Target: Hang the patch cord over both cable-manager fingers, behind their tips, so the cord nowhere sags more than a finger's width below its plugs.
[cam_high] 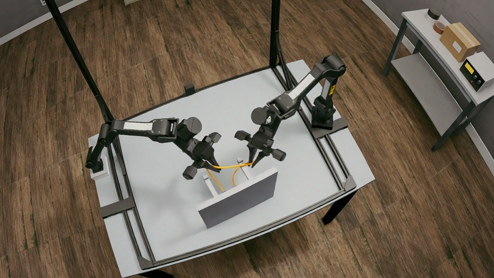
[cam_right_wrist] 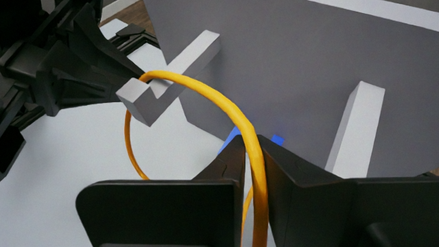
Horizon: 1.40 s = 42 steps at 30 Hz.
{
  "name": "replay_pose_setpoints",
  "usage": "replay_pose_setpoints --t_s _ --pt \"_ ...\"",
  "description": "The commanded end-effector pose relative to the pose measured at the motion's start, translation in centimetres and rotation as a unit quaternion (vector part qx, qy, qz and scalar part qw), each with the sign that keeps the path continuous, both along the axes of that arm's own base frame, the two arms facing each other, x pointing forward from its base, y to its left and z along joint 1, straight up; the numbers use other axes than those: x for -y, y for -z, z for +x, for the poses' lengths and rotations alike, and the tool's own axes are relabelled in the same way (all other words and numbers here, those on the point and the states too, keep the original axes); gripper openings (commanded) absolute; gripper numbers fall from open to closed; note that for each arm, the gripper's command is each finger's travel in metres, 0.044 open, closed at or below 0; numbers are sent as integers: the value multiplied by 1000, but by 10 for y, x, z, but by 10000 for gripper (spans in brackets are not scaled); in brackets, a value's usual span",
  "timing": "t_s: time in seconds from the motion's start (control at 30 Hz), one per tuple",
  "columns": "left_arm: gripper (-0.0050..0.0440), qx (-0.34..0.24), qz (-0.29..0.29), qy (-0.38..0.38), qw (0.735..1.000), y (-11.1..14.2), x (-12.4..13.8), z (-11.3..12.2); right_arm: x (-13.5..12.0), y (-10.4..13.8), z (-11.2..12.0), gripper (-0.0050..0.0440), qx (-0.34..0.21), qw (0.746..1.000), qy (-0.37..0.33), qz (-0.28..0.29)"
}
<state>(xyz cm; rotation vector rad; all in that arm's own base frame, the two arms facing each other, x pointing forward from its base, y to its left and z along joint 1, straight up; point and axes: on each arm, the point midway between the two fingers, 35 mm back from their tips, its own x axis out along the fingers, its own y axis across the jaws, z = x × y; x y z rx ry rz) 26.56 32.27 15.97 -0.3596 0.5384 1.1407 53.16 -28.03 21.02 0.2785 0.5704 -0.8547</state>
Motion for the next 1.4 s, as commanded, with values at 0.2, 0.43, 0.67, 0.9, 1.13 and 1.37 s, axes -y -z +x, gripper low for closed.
replay_pose_setpoints --t_s 0.2,0.43,0.67,0.9,1.13,1.37 --pt "40 10 9 0 1000 -11 -1 1 -3 -35 -4 25 29 999 3 -12" --pt "40 10 9 0 1000 -11 -1 1 -3 -35 -4 25 28 1000 4 -12" --pt "40 10 9 0 1000 -11 -1 1 -3 -35 -5 25 28 1000 5 -12" --pt "40 10 9 0 1000 -11 -1 1 -3 -36 -5 25 27 1000 6 -12" --pt "40 10 9 0 1000 -11 -1 1 -3 -36 -5 25 27 1000 7 -12" --pt "40 10 9 0 1000 -11 -1 1 -3 -36 -6 25 26 1000 8 -12"
